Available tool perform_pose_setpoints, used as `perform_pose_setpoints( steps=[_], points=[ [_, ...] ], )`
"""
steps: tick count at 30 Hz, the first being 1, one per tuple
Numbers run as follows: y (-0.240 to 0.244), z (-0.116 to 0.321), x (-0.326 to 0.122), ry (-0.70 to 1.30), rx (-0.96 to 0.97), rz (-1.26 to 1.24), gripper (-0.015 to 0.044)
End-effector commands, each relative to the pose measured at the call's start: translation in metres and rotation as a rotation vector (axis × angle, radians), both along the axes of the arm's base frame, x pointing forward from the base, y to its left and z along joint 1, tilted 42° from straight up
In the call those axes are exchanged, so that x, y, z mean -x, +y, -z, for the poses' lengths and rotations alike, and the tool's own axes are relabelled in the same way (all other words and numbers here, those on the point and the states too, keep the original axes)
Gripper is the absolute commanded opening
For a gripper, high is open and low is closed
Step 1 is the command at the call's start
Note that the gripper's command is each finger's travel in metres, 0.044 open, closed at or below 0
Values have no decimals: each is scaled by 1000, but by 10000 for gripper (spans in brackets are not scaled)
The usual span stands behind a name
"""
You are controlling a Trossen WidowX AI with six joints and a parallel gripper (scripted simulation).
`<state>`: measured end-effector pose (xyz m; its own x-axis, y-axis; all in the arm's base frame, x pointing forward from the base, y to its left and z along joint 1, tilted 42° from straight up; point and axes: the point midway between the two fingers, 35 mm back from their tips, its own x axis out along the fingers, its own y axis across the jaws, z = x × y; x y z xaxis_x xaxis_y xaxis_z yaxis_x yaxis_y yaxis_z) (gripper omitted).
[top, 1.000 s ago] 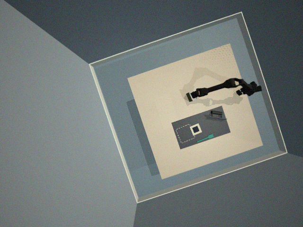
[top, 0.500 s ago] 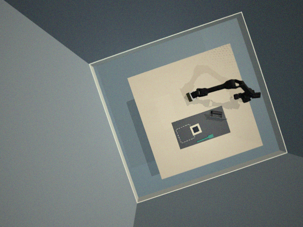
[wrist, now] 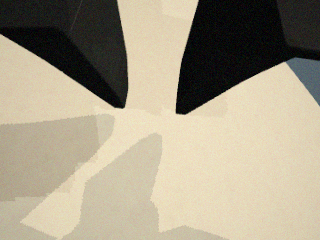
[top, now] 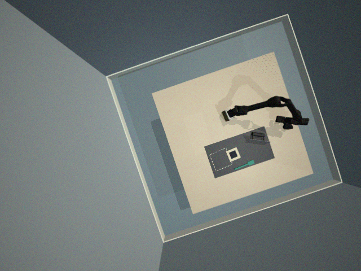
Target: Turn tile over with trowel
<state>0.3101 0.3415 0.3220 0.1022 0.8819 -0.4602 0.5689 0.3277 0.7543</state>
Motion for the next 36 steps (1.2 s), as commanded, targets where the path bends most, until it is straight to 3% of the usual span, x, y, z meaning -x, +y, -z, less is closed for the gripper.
perform_pose_setpoints(
  steps=[1,36],
  points=[
    [-18,14,-10,119,33,82,100],
    [-179,87,-42,1065,129,813,100]
  ],
)
